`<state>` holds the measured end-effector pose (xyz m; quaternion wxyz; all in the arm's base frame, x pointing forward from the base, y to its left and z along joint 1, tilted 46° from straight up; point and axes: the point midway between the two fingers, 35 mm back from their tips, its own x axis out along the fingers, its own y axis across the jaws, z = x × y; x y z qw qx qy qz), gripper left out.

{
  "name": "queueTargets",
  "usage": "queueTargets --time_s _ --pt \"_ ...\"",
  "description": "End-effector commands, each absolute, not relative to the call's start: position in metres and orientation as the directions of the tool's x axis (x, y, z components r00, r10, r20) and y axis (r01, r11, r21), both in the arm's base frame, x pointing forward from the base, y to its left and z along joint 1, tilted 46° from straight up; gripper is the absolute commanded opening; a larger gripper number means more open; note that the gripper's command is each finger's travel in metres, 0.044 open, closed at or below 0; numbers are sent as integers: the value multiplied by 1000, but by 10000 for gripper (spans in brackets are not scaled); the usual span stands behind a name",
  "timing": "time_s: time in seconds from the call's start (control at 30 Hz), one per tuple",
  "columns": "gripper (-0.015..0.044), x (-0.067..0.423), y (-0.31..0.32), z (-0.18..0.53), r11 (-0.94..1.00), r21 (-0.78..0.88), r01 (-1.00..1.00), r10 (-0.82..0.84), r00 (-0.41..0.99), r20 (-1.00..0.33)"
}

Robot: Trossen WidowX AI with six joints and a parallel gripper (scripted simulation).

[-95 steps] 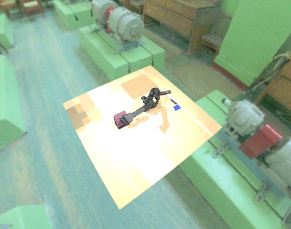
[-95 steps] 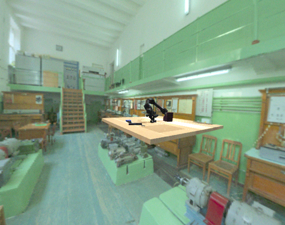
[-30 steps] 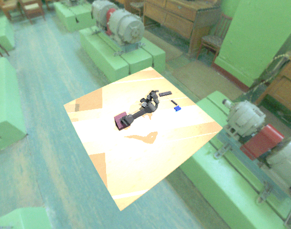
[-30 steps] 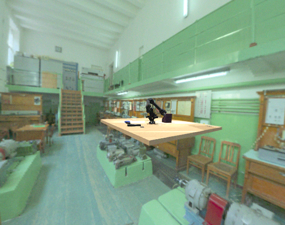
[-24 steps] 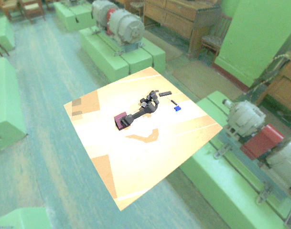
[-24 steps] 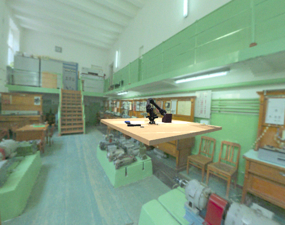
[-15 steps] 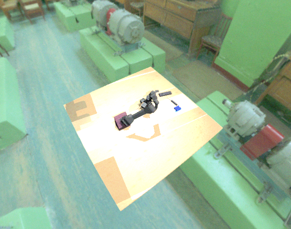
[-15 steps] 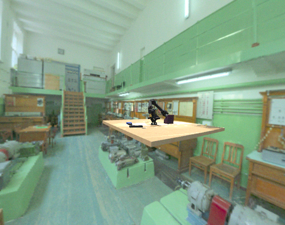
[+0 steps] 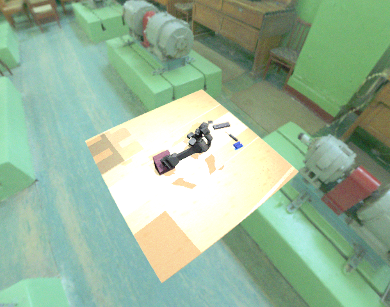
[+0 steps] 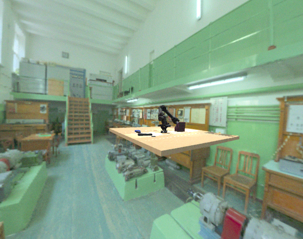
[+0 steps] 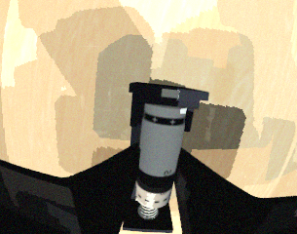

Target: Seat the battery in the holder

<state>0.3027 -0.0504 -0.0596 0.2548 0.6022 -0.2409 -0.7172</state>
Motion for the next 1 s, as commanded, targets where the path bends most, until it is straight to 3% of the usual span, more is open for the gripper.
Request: queueTargets --time_s 0.0,0.93,0.97 --pt "79 299 -51 -59 -752 654 80 -658 -140 -740" --pt "79 298 -51 -58 -756 650 80 -654 -133 -744" --pt "106 298 -51 -58 -756 650 80 -654 -133 -744"
